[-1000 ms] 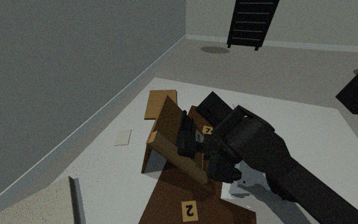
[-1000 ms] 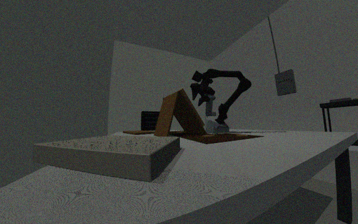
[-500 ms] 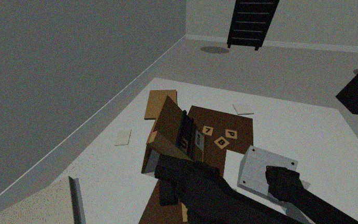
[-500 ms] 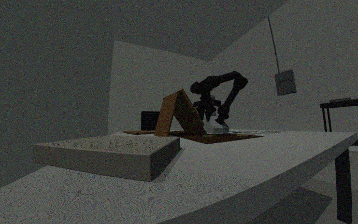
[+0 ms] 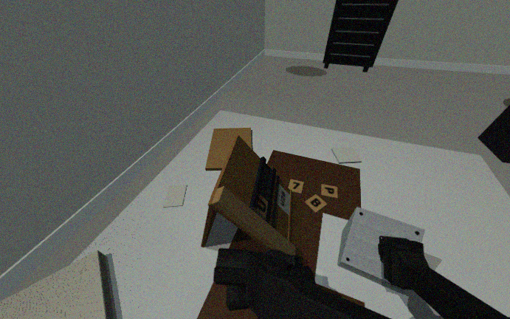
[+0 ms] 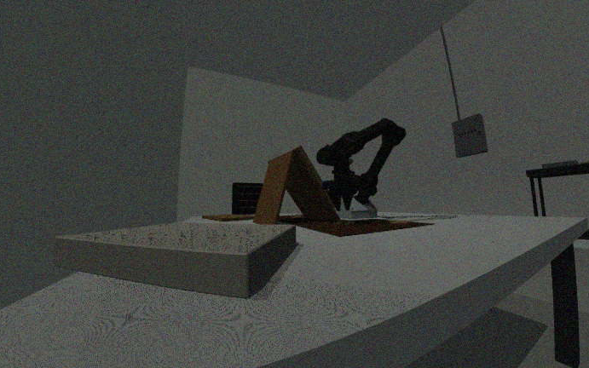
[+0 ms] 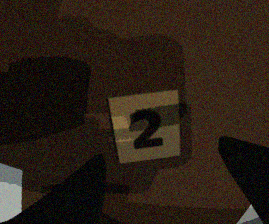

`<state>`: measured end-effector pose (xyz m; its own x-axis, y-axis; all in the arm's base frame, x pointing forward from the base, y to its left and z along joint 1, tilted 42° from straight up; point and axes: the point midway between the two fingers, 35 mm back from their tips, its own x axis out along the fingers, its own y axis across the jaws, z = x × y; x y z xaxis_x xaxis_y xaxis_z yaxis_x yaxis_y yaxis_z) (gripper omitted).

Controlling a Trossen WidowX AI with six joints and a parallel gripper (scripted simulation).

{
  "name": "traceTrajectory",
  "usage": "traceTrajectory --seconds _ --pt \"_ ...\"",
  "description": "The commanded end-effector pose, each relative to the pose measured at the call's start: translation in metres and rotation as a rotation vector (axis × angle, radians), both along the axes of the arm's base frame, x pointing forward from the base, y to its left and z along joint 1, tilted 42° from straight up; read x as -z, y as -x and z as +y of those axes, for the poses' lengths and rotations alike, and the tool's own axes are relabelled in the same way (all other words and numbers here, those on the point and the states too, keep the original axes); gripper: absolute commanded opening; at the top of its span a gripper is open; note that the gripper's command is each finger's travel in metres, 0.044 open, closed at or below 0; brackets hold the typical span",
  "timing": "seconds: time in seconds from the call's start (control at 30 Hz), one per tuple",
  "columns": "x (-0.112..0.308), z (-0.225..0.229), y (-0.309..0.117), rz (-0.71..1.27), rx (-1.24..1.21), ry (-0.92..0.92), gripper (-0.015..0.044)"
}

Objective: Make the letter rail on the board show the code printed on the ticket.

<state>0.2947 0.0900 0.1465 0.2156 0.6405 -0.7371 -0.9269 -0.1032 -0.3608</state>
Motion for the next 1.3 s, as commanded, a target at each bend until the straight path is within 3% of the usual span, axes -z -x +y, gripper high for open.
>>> traceTrajectory --seconds 0.0,1.27 --pt "0.016 0.011 -0.002 0.014 0.002 0.004 0.0340" --pt "0.038 0.028 -0.007 0.014 0.002 0.002 0.0340"
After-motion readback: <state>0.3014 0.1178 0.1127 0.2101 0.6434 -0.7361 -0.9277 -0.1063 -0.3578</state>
